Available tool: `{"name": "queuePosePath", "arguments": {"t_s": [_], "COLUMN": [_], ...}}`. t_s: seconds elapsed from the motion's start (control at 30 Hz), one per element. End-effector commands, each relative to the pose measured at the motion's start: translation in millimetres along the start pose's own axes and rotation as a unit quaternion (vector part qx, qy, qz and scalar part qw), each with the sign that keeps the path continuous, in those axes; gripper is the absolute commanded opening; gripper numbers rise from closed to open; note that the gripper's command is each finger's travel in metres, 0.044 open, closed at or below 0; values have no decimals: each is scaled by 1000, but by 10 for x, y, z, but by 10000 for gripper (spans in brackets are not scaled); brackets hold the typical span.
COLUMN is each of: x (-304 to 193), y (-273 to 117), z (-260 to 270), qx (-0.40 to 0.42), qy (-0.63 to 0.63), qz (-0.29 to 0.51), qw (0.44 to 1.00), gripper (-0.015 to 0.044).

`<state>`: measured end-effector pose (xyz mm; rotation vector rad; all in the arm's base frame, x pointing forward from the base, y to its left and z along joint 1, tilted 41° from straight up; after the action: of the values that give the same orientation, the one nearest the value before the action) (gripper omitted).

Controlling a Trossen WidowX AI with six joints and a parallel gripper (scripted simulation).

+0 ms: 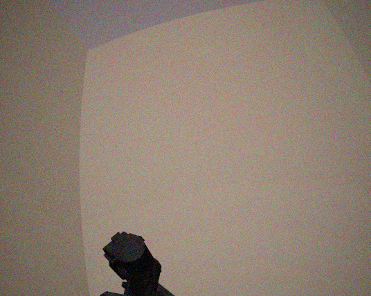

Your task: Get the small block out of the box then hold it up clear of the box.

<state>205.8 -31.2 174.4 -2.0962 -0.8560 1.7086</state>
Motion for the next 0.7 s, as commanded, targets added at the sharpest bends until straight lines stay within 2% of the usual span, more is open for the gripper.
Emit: {"name": "queuePosePath", "arguments": {"t_s": [0.0,0.33,0.67], "x": [-1,4,7], "y": [-37,-122,-206], "z": [-8,-8,-9], "qx": [-5,-10,-10], "qy": [-70,-269,-453], "qz": [7,24,45], "qw": [998,963,890], "gripper": [0,0,0]}}
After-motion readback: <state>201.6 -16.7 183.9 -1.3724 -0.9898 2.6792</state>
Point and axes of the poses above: the point midway between the two fingers, 35 mm back from their tips, its own y axis out along the fingers, its own z axis across the jaws, x = y × z, the point moved 6 cm from there along -y, back along the fingers, and after that the axes turned 5 degrees about y, right-handed, at the moved point
